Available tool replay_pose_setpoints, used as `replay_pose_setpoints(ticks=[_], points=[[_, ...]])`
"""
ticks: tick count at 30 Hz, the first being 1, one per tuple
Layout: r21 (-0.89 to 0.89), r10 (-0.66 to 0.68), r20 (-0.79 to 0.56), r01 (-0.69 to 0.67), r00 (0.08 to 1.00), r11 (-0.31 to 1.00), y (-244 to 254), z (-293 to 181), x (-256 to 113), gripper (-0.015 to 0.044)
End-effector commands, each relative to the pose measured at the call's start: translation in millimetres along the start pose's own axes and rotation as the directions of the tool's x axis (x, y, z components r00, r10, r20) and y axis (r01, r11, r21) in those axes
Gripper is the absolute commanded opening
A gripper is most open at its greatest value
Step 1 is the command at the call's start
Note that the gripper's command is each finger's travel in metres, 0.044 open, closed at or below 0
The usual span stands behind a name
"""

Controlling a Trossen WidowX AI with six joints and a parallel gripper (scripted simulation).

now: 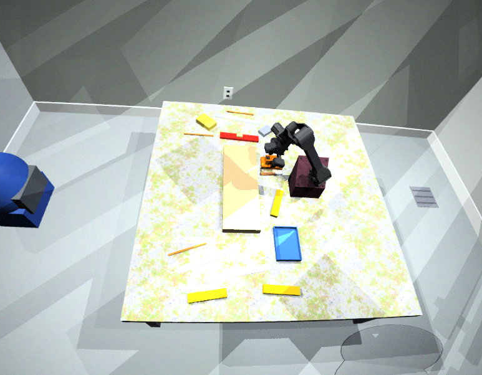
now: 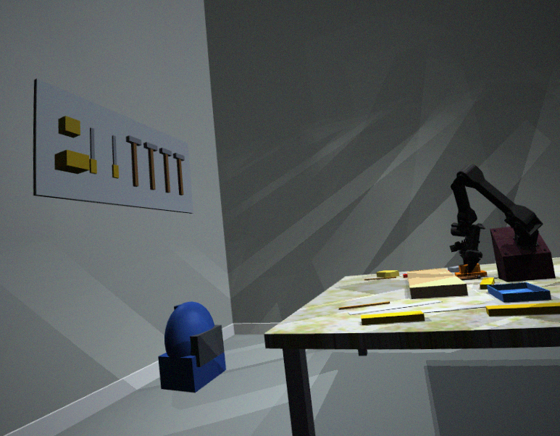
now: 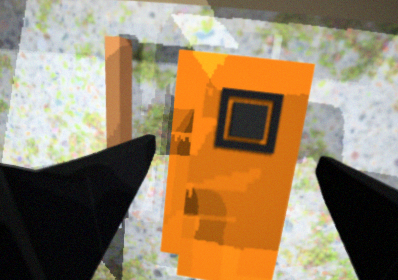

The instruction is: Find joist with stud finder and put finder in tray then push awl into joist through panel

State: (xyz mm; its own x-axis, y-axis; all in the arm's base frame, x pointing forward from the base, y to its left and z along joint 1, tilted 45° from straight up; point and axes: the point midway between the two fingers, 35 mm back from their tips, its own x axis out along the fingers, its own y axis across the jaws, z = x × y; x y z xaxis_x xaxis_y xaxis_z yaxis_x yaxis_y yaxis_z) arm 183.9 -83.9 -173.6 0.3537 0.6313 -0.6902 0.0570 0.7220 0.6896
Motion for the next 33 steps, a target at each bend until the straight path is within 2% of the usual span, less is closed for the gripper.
replay_pose_setpoints(ticks=[1, 2, 27, 33], points=[[0.009, 0.006, 0.003, -0.006, 1.000, 1.000, 0.6, -1.3, 2.0, 0.0361], [0.009, 0.006, 0.003, -0.006, 1.000, 1.000, 0.6, -1.3, 2.0, 0.0335], [0.009, 0.006, 0.003, -0.006, 1.000, 1.000, 0.6, -1.3, 2.0, 0.0168], [0.010, 0.003, 0.003, -0.003, 1.000, 1.000, -2.8, 6.5, -16.1, 0.0011]])
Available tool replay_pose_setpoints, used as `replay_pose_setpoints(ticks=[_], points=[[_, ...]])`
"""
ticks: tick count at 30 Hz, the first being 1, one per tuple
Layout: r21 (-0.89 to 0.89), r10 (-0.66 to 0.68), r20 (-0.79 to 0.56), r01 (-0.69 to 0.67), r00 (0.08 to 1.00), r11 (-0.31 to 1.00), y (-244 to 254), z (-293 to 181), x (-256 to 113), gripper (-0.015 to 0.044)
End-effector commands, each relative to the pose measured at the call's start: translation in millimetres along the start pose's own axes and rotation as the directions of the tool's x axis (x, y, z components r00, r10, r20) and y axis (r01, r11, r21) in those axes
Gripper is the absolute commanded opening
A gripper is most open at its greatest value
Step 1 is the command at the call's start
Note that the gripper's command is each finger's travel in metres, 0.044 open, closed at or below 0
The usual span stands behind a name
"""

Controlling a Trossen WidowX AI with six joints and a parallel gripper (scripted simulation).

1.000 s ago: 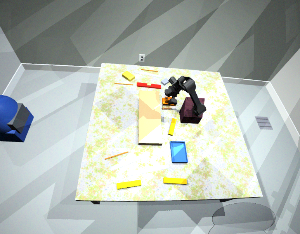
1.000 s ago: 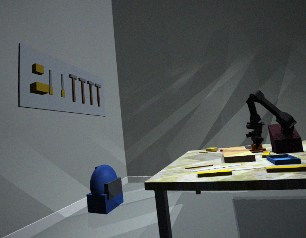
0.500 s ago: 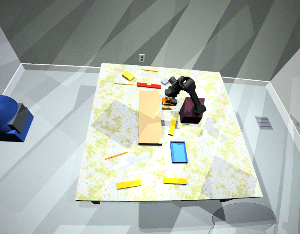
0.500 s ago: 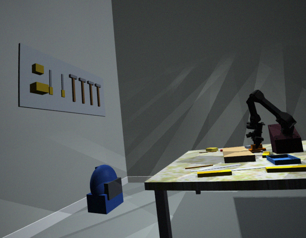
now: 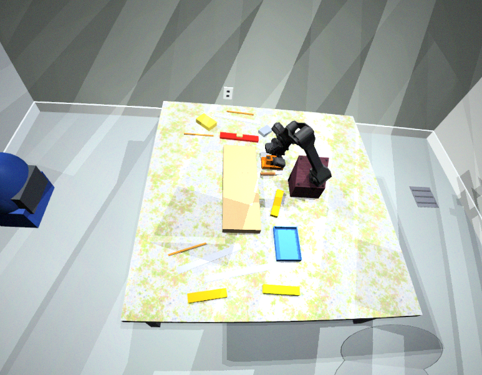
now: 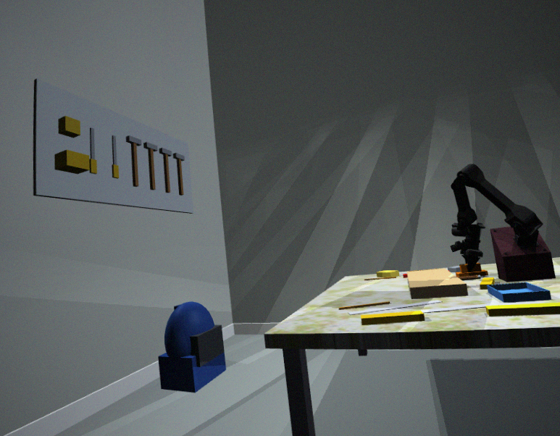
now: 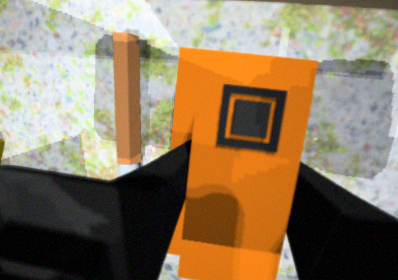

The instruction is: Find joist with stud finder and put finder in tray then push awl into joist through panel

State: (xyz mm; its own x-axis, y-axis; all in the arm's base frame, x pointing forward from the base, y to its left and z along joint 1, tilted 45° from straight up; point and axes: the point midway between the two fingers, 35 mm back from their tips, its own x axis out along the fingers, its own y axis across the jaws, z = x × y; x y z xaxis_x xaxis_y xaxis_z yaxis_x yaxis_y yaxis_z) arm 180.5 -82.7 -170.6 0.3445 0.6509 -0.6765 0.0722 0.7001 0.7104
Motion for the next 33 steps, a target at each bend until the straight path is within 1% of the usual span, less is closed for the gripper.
replay_pose_setpoints(ticks=[1, 13, 20, 33], points=[[-0.015, -0.021, 0.014, 0.021, 1.000, 1.000, -5.6, 11.4, -19.7, 0.0000], [-0.015, -0.020, 0.013, 0.020, 1.000, 1.000, -1.6, 28.0, -93.8, 0.0000], [-0.016, -0.022, 0.013, 0.022, 1.000, 1.000, -4.6, 35.0, -95.2, 0.0000], [-0.019, -0.031, 0.015, 0.031, 0.999, 0.999, -24.2, 91.3, -92.5, 0.0000]])
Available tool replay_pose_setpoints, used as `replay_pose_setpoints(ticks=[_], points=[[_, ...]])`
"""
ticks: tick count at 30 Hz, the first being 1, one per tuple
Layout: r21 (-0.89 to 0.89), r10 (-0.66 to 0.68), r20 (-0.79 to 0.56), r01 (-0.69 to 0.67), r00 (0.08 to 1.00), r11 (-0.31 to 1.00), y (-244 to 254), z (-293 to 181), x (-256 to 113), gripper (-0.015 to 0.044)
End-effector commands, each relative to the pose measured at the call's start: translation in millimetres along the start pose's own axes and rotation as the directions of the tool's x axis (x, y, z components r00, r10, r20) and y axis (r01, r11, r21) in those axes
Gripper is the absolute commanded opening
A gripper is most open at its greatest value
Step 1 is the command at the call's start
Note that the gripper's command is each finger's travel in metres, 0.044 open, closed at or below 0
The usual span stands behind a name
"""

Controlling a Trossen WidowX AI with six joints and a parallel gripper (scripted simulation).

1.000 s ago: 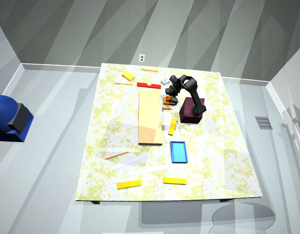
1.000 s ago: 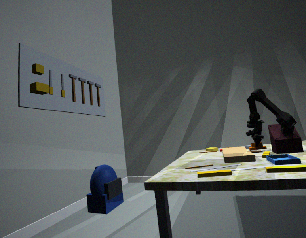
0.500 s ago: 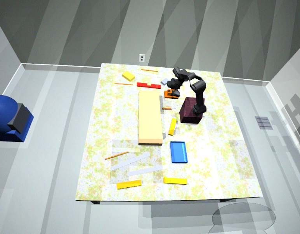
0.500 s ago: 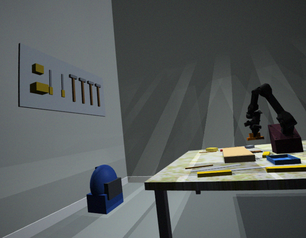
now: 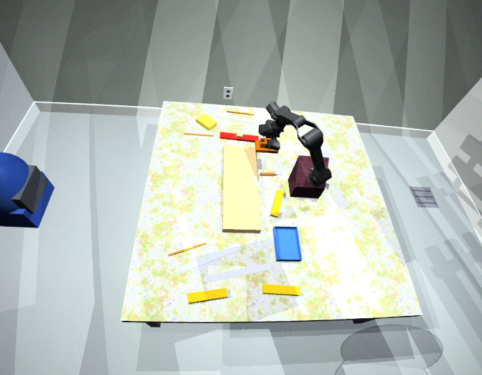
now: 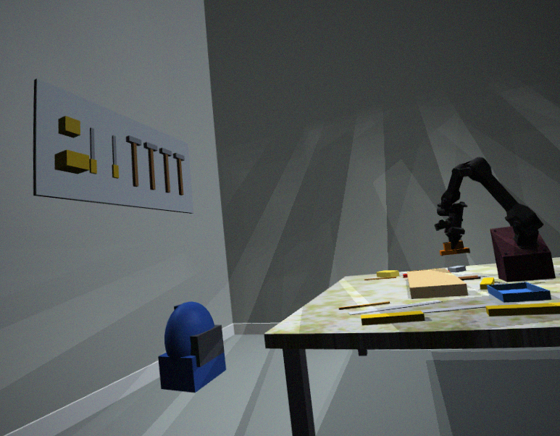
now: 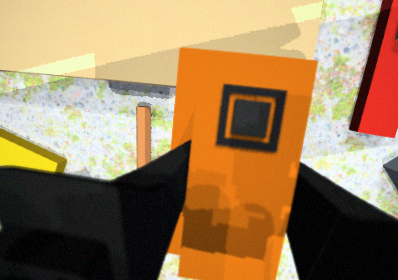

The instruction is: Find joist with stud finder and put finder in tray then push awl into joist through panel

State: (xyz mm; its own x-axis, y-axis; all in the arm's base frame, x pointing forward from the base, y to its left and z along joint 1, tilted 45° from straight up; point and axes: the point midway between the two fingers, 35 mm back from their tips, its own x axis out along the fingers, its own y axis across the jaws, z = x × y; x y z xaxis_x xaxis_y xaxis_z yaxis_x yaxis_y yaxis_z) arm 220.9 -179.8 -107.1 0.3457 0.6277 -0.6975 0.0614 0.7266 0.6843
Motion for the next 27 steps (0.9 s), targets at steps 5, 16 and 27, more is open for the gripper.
replay_pose_setpoints(ticks=[5, 16, 27], points=[[0.002, 0.000, 0.012, 0.000, 1.000, 1.000, -9.4, 35.1, 3.2, 0.0000], [-0.004, 0.006, 0.015, -0.006, 1.000, 1.000, -13.3, 84.7, 13.9, 0.0000], [-0.010, 0.016, 0.017, -0.016, 1.000, 1.000, -10.0, 122.0, 25.9, 0.0000]])
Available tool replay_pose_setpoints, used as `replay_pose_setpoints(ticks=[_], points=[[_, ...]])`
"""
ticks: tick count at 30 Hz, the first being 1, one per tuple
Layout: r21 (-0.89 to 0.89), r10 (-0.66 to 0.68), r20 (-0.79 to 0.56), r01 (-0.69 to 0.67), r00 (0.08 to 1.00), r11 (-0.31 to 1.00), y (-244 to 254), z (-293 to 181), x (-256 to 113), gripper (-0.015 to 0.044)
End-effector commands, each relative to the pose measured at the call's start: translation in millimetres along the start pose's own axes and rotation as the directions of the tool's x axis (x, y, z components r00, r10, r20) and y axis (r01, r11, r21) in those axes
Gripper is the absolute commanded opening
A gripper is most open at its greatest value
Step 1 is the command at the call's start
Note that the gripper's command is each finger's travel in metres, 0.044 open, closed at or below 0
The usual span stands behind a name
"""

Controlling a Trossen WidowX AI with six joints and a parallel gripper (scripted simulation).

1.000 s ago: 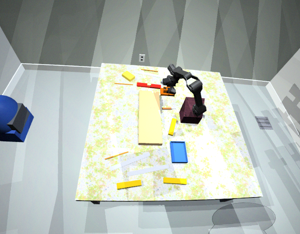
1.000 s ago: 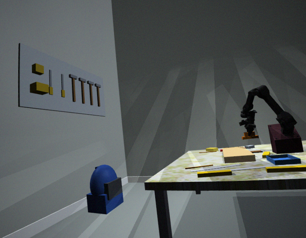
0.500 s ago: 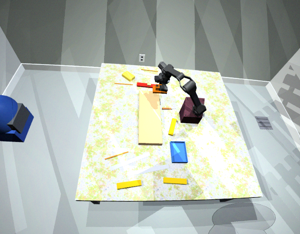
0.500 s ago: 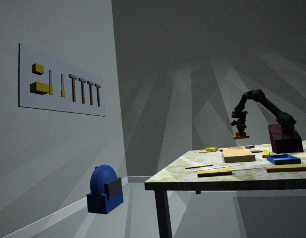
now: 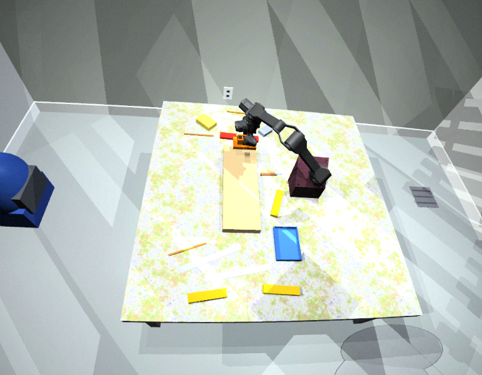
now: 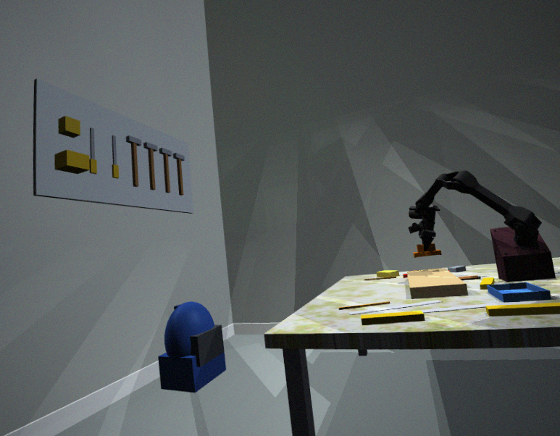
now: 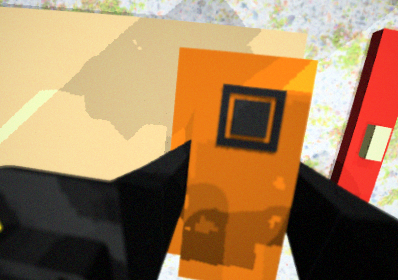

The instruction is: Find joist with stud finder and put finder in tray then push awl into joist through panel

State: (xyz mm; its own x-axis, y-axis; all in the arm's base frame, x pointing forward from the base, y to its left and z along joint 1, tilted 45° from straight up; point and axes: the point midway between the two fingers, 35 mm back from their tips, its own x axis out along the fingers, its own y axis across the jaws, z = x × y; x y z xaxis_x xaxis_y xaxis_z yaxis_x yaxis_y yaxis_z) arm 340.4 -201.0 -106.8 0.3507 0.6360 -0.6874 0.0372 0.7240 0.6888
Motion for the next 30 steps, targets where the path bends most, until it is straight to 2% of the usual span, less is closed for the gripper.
replay_pose_setpoints(ticks=[1, 30], points=[[0.011, 0.002, 0.012, -0.003, 1.000, 1.000, -2.2, 4.0, -1.2, 0.0000], [0.011, 0.004, 0.013, -0.005, 1.000, 1.000, -1.8, -10.3, 54.1, 0.0000]])
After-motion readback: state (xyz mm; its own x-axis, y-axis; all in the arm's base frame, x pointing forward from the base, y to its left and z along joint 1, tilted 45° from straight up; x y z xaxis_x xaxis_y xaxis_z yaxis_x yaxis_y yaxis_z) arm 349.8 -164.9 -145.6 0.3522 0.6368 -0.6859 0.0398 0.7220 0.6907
